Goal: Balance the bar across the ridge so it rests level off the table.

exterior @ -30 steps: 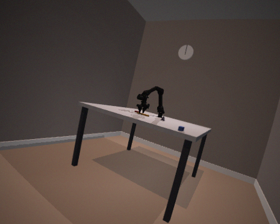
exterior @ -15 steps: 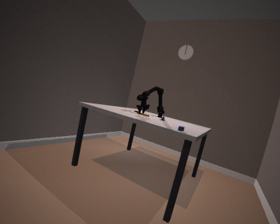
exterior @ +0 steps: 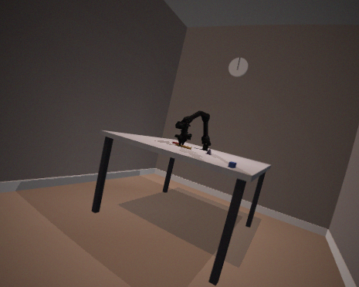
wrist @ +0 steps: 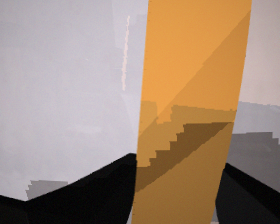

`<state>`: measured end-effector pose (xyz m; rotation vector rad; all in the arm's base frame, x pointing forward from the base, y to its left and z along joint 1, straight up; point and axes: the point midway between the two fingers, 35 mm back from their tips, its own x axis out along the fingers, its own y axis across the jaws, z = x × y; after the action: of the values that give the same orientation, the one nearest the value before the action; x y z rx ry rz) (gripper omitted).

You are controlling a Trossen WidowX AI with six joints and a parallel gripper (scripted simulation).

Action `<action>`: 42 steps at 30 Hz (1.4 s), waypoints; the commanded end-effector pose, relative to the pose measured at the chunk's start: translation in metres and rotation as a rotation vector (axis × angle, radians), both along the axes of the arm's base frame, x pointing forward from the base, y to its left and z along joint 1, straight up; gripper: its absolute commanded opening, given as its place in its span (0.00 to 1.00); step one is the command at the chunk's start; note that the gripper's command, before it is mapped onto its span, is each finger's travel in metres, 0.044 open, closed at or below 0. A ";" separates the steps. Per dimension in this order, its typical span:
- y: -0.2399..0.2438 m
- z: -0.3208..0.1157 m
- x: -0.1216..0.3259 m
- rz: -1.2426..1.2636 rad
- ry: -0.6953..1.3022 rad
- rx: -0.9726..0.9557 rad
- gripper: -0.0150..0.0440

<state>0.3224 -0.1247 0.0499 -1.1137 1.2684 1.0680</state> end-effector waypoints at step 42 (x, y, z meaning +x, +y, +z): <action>0.007 0.098 0.000 0.008 -0.002 0.003 0.25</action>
<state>0.3205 -0.1231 0.1429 -1.1111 1.2704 1.0751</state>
